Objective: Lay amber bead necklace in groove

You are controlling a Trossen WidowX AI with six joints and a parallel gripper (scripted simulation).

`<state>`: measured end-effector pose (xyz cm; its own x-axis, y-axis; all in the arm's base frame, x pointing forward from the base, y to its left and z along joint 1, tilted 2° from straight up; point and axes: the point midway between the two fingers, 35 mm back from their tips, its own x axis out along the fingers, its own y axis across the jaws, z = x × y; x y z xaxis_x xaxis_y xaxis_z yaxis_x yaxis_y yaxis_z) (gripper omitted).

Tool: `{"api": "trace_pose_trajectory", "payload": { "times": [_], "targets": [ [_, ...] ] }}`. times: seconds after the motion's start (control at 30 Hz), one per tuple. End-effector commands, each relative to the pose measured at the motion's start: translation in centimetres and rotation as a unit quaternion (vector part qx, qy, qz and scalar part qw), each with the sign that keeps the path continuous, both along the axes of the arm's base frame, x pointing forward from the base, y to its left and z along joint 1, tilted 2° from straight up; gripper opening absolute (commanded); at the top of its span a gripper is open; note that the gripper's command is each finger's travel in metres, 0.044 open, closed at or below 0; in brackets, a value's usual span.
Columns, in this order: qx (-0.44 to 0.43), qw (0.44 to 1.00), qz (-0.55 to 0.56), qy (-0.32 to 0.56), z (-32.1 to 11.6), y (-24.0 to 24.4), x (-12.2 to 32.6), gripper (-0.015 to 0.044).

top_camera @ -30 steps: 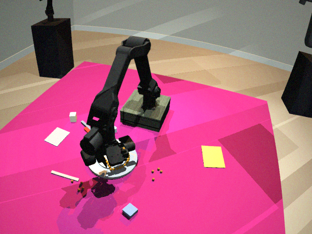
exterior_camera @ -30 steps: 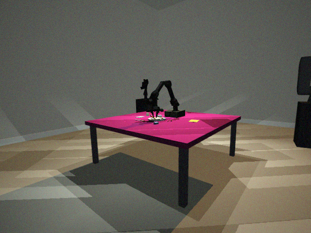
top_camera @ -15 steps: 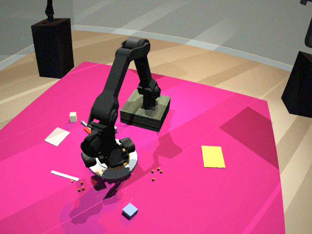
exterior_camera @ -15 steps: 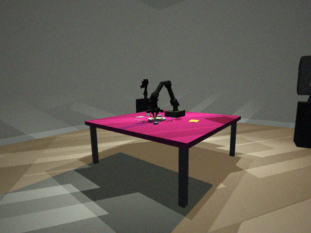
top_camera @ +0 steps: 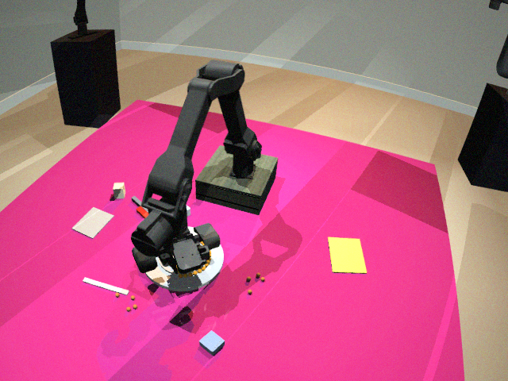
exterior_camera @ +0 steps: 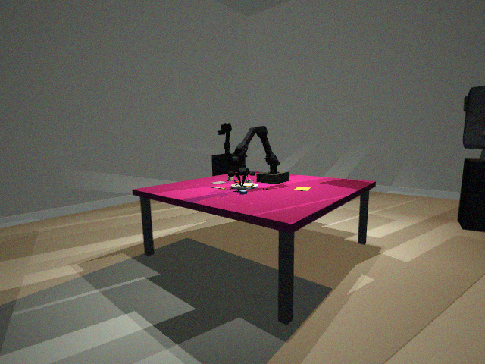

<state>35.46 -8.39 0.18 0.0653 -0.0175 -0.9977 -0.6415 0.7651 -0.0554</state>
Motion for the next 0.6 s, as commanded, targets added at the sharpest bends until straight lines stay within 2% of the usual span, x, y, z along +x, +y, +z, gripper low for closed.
{"api": "trace_pose_trajectory", "payload": {
  "times": [0.0, 0.57],
  "targets": [
    [0.000, 1.000, 0.000, 0.000, 0.03, 0.00, 0.01, 0.0000],
    [-0.001, 1.000, -0.002, 0.000, 0.42, -0.04, -0.03, 0.0000]
  ]
}}
